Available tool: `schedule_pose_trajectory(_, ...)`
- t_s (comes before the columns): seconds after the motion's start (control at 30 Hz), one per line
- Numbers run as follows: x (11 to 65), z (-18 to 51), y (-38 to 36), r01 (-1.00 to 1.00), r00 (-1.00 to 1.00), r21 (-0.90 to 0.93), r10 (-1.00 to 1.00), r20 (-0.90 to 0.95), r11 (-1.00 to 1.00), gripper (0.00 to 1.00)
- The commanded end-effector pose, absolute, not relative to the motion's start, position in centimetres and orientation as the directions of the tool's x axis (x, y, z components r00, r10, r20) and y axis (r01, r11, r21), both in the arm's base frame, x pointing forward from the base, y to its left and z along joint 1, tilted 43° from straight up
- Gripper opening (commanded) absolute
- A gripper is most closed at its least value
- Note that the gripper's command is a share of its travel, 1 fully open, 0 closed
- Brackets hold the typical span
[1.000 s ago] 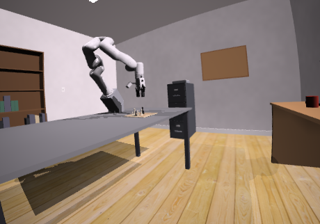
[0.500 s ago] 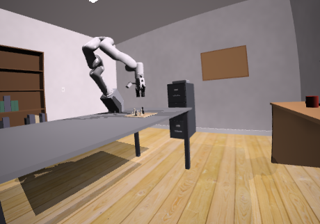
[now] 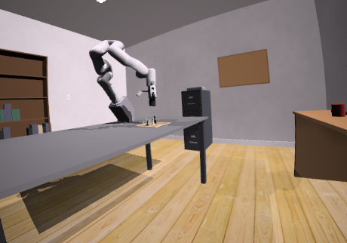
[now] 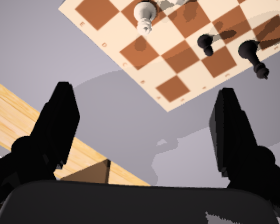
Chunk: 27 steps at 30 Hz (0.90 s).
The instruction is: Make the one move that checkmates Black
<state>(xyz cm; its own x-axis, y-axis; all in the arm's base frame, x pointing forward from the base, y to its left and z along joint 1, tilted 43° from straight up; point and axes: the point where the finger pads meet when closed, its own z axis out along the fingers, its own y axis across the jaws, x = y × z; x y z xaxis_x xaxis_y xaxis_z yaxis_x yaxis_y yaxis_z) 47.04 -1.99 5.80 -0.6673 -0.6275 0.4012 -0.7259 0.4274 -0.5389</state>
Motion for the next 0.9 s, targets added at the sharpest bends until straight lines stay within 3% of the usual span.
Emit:
schedule_pose_trajectory(0.0, 47.4, 5.2, -2.6, -0.511, -0.841, -0.637, -0.49, 0.232, 0.577, 1.0)
schedule_pose_trajectory(0.17, 47.5, 4.9, -3.0, -0.405, -0.898, -0.656, -0.413, 0.153, 0.637, 1.0)
schedule_pose_trajectory(0.2, 47.5, 4.7, -3.1, -0.294, -0.94, -0.668, -0.333, 0.073, 0.683, 1.0)
schedule_pose_trajectory(0.4, 47.6, 4.1, -3.8, -0.079, -0.983, -0.661, -0.168, -0.072, 0.746, 1.0)
schedule_pose_trajectory(0.67, 47.7, 3.9, -4.0, 0.238, -0.957, -0.603, 0.077, -0.28, 0.761, 1.0)
schedule_pose_trajectory(0.73, 47.7, 3.9, -4.0, 0.238, -0.957, -0.603, 0.077, -0.28, 0.761, 1.0)
schedule_pose_trajectory(0.77, 47.7, 3.9, -4.0, 0.35, -0.921, -0.57, 0.161, -0.355, 0.744, 1.0)
schedule_pose_trajectory(0.8, 47.7, 3.9, -4.0, 0.381, -0.908, -0.559, 0.184, -0.377, 0.736, 0.42)
schedule_pose_trajectory(0.87, 47.7, 3.9, -4.0, 0.44, -0.88, -0.538, 0.224, -0.419, 0.719, 0.42)
